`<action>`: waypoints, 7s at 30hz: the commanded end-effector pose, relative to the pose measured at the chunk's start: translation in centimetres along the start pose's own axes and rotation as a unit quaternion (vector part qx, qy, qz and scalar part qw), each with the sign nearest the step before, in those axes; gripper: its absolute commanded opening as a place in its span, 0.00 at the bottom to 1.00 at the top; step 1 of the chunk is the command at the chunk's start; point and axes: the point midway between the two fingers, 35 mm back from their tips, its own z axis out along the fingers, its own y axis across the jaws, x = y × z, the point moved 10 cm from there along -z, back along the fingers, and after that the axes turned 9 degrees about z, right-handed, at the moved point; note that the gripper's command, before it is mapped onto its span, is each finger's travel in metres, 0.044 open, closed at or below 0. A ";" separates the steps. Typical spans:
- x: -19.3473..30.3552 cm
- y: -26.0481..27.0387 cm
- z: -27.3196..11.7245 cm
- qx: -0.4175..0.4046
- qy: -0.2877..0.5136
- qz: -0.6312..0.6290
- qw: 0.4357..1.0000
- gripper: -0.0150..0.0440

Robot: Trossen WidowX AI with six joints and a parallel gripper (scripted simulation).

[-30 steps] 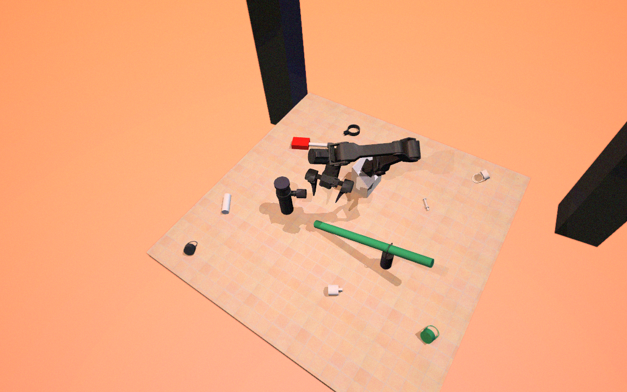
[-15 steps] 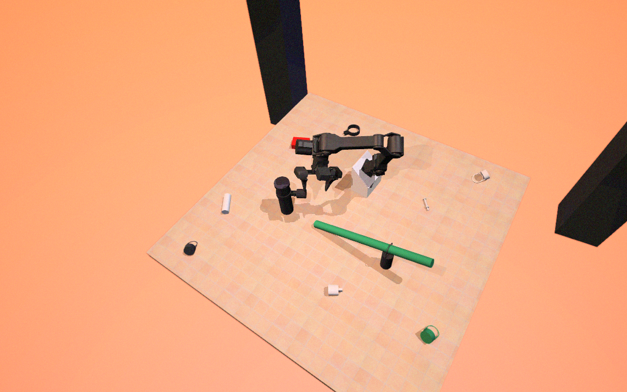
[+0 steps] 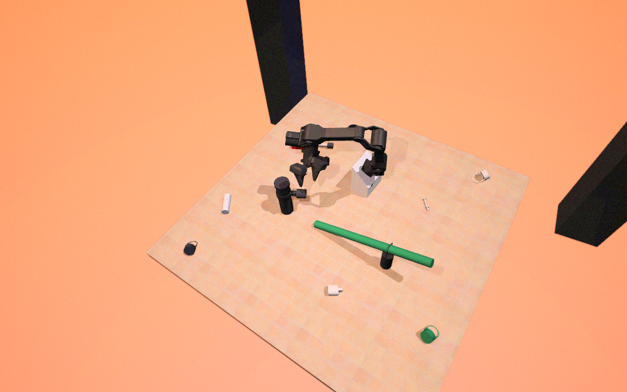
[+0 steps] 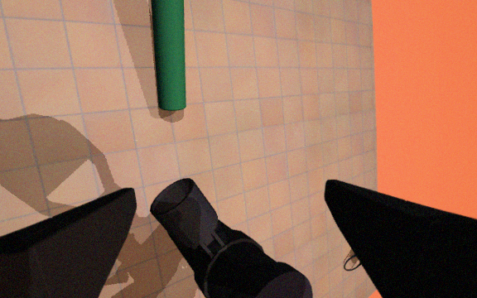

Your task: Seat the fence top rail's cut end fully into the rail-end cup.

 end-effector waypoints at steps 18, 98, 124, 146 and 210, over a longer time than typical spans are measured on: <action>5.7 2.0 1.9 0.004 -0.036 -0.197 0.980 1.00; 4.9 2.8 11.6 0.003 -0.019 -0.212 0.977 0.25; 3.5 2.0 12.4 0.018 0.021 -0.134 0.991 0.25; 2.4 1.2 13.1 0.029 0.053 -0.074 0.995 0.25; -2.2 0.1 10.8 0.034 0.068 -0.044 0.996 1.00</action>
